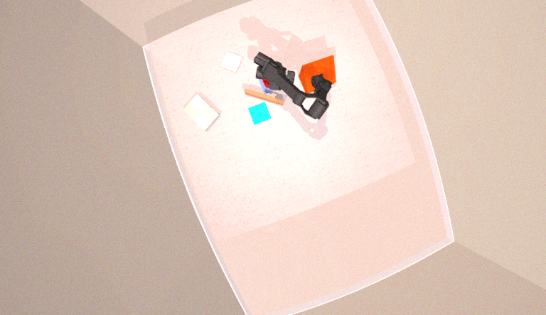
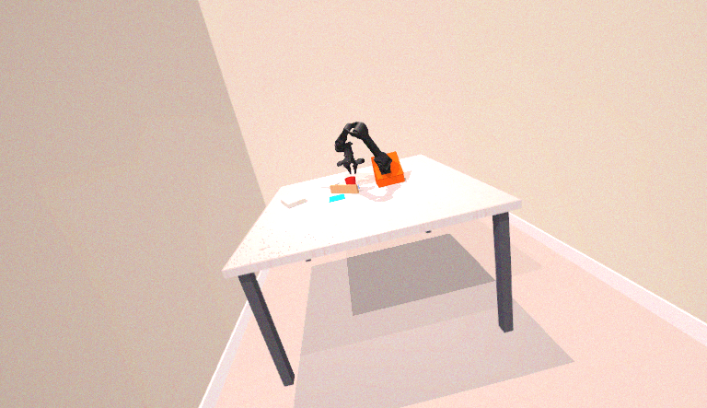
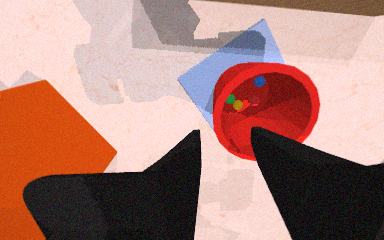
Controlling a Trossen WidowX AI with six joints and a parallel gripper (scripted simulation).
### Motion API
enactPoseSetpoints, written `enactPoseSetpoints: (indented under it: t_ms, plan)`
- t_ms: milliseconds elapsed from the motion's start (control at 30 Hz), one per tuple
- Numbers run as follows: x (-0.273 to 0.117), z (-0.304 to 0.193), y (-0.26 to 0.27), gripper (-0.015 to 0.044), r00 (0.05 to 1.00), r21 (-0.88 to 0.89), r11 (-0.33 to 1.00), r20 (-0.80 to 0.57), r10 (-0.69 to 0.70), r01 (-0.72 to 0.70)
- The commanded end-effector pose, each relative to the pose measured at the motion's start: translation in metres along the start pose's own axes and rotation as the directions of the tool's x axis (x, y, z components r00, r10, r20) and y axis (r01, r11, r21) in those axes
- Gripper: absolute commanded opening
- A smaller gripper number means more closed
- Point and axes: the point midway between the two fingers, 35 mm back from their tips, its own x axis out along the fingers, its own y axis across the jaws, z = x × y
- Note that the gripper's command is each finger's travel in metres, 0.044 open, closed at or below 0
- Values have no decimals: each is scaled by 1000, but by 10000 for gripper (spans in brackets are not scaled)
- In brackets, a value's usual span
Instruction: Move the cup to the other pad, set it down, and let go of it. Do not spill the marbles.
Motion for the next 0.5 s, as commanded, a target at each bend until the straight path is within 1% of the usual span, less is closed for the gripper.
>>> enactPoseSetpoints:
  t_ms: [0,467]
  plan:
    - [7,0,0,148,1000,3,1000,4,6,-6]
    - [30,0,-1,148,1000,3,1000,4,5,-5]
